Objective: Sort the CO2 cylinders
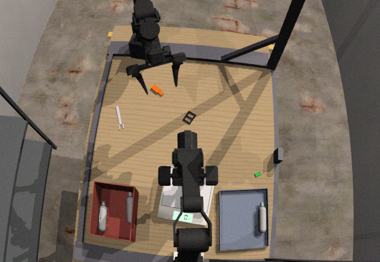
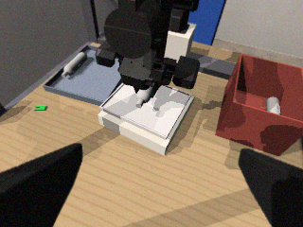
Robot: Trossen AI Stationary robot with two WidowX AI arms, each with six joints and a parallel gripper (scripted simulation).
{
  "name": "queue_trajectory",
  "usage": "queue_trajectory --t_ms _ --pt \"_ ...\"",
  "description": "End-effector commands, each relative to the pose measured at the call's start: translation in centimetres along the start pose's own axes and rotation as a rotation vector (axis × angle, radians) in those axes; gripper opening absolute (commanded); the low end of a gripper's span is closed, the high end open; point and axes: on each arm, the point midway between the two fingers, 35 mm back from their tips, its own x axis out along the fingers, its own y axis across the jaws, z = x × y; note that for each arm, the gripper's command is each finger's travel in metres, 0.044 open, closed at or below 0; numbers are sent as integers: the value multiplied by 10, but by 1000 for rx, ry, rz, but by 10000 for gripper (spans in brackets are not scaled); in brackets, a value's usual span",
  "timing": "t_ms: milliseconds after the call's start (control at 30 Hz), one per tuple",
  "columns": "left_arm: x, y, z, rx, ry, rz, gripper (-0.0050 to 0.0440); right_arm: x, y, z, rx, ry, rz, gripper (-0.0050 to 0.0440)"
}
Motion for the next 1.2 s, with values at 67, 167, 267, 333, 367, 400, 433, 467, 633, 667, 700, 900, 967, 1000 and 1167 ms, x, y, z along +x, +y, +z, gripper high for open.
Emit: queue_trajectory --t_ms 67,167,267,333,367,400,433,467,633,667,700,900,967,1000,1167 --pt "-4 0 1 0 -18 3 -50 1 1 -2 1 5 1 440" --pt "-2 0 -2 0 -25 3 -50 1 1 -2 1 3 1 440" --pt "10 0 -7 -1 -8 2 -50 -2 0 5 0 -17 0 440" --pt "17 1 -9 -1 0 2 -50 -2 0 5 0 -17 0 440" --pt "19 1 -9 -1 0 2 -50 -2 0 5 0 -17 0 440" --pt "21 1 -8 -1 0 2 -50 -2 0 5 0 -17 0 440" --pt "22 1 -7 -1 0 2 -50 -2 0 5 0 -17 0 440" --pt "22 1 -7 -1 0 2 -50 -2 0 5 0 -17 0 440" --pt "20 1 7 0 -22 3 -50 -2 0 5 0 -17 0 440" --pt "20 1 7 0 -22 3 -50 -2 0 5 0 -17 0 440" --pt "20 1 6 0 -20 3 -50 -2 0 5 0 -17 0 440" --pt "19 1 4 0 -22 3 -50 -2 0 5 0 -17 0 440" --pt "19 1 4 0 -22 3 48 -2 0 5 0 -17 0 440" --pt "19 1 4 0 -22 3 72 -2 0 5 0 -17 0 440" --pt "19 1 4 0 -22 3 144 -2 0 5 0 -17 0 440"
